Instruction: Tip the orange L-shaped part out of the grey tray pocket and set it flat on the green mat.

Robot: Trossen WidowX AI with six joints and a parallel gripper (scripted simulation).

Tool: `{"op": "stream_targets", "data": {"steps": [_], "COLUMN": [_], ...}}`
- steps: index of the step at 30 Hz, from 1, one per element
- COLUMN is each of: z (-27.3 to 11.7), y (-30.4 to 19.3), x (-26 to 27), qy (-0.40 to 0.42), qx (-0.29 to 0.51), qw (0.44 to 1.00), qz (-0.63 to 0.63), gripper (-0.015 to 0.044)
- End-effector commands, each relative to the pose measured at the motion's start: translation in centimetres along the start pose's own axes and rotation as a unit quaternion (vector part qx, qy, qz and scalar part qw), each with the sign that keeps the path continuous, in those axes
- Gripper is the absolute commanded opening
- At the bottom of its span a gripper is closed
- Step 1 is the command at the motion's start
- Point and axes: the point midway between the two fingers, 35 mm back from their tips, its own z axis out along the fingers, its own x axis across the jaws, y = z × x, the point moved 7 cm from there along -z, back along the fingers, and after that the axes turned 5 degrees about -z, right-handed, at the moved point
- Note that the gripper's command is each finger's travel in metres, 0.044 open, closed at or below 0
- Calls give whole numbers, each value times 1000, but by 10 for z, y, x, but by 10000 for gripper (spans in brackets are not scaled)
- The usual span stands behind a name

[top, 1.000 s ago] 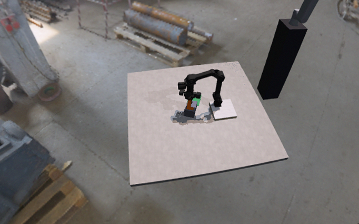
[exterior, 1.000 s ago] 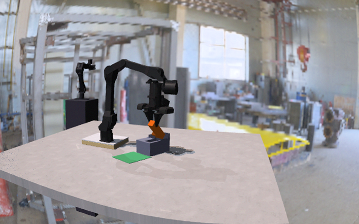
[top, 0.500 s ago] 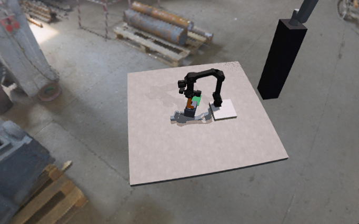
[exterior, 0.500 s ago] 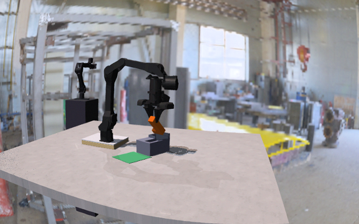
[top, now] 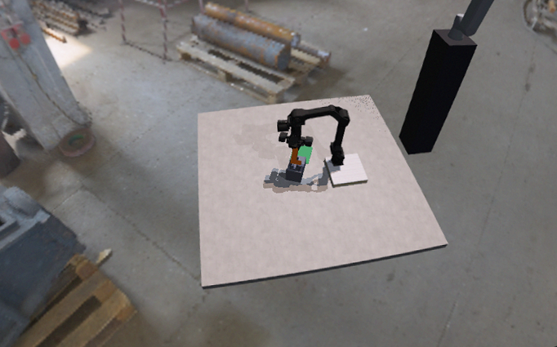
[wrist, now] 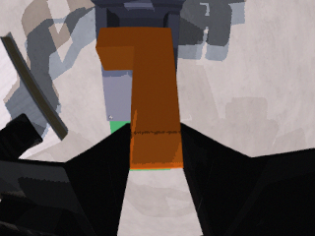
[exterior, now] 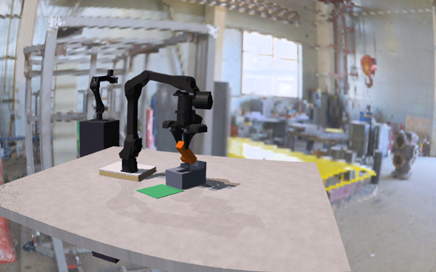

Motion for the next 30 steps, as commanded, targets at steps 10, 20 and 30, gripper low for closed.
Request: {"op": "stream_targets", "data": {"steps": [10,20,30], "z": [0,0,0], "y": [-49,-89,-128], "x": [8,15,24], "qy": [-4,-4,-4], "qx": [-1,0,2], "qw": [1000,1000,1000], "qz": [-2,-2,-2], "gripper": [0,0,0]}}
